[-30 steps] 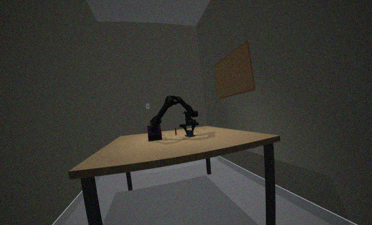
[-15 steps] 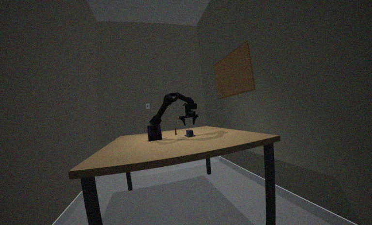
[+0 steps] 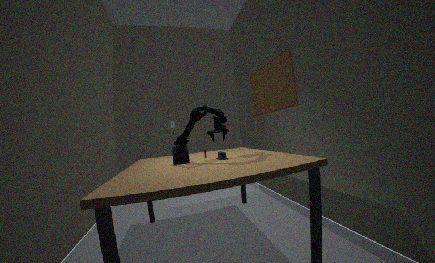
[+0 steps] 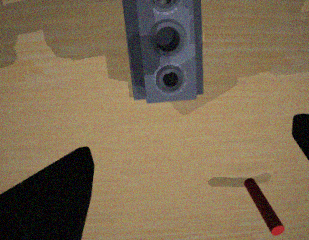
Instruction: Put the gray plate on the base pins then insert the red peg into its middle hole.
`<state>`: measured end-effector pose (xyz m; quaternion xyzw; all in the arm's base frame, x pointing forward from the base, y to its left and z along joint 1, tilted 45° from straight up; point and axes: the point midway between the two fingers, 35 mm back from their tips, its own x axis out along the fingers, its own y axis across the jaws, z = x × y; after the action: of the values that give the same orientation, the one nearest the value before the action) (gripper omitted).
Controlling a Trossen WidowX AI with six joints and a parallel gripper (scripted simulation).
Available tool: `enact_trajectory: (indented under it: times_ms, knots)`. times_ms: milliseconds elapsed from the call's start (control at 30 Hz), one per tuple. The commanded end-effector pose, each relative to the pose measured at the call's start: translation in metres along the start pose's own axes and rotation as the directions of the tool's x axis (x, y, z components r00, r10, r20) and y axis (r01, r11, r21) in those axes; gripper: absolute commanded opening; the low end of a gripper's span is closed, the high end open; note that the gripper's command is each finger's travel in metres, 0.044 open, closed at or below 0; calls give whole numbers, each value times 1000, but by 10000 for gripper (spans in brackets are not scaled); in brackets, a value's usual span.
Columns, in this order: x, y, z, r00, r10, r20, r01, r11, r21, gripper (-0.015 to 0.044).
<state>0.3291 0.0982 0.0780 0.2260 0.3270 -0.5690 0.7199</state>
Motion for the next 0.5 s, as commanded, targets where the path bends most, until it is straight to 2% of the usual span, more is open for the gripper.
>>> enact_trajectory:
  times_ms: [0,200,400,467]
  knots:
    - [-1,-20,-54,1000,-8,-8,7,993,-120,440]
    - [2,-81,-143,1000,-16,3,16,945,-327,440]
    - [3,-89,-151,1000,-17,8,19,938,-347,440]
    - [15,-88,-151,1000,-16,9,18,938,-347,440]
